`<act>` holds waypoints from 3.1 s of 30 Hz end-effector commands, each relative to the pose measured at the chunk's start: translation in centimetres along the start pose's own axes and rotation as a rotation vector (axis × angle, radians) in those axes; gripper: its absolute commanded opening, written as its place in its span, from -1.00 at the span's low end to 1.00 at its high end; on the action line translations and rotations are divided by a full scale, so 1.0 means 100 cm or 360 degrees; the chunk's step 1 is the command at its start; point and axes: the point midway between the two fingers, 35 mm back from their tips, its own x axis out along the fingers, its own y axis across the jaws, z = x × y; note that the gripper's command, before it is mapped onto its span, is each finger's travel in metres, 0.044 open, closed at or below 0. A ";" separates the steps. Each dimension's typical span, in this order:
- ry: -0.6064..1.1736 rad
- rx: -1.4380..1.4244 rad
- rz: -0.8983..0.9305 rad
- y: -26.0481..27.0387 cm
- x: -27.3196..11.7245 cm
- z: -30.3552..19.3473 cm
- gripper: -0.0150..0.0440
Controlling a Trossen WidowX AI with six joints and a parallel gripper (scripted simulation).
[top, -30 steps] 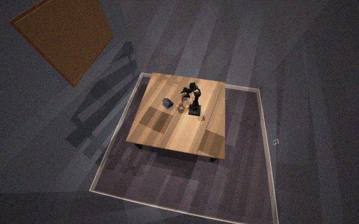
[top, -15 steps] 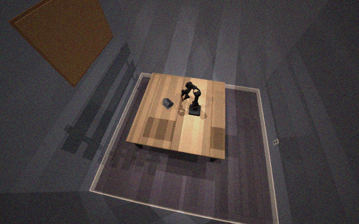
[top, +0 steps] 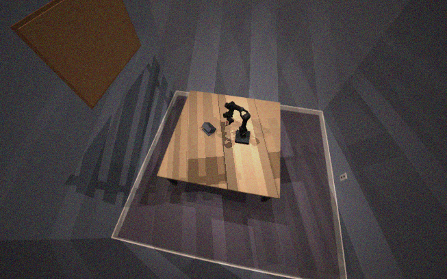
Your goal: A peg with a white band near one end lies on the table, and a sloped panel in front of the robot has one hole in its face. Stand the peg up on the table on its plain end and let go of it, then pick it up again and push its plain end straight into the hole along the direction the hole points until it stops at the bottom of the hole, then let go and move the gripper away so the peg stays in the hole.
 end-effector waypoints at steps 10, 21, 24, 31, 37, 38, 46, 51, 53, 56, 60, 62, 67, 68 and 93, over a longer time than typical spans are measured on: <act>0.0376 0.0167 -0.0502 -0.030 -0.015 0.013 1.00; 0.0390 0.0164 -0.0531 -0.032 -0.015 0.014 1.00; 0.0400 0.0105 -0.0523 -0.035 -0.006 0.012 1.00; 0.0409 0.0055 -0.0517 -0.038 0.003 0.009 1.00; 0.0408 0.0055 -0.0517 -0.041 0.011 0.008 1.00; 0.0408 0.0055 -0.0517 -0.042 0.012 0.007 1.00; 0.0408 0.0055 -0.0517 -0.046 0.024 0.004 1.00; 0.0408 0.0055 -0.0517 -0.049 0.032 0.002 1.00; 0.0408 0.0055 -0.0517 -0.050 0.035 0.001 1.00; 0.0408 0.0055 -0.0517 -0.051 0.039 0.000 1.00; 0.0408 0.0055 -0.0517 -0.053 0.045 -0.002 1.00; 0.0408 0.0055 -0.0517 -0.054 0.048 -0.003 1.00; 0.0409 0.0055 -0.0516 -0.056 0.056 -0.005 1.00; 0.0409 0.0055 -0.0516 -0.056 0.057 -0.006 1.00; 0.0402 0.0050 -0.0517 -0.056 0.056 -0.004 -0.49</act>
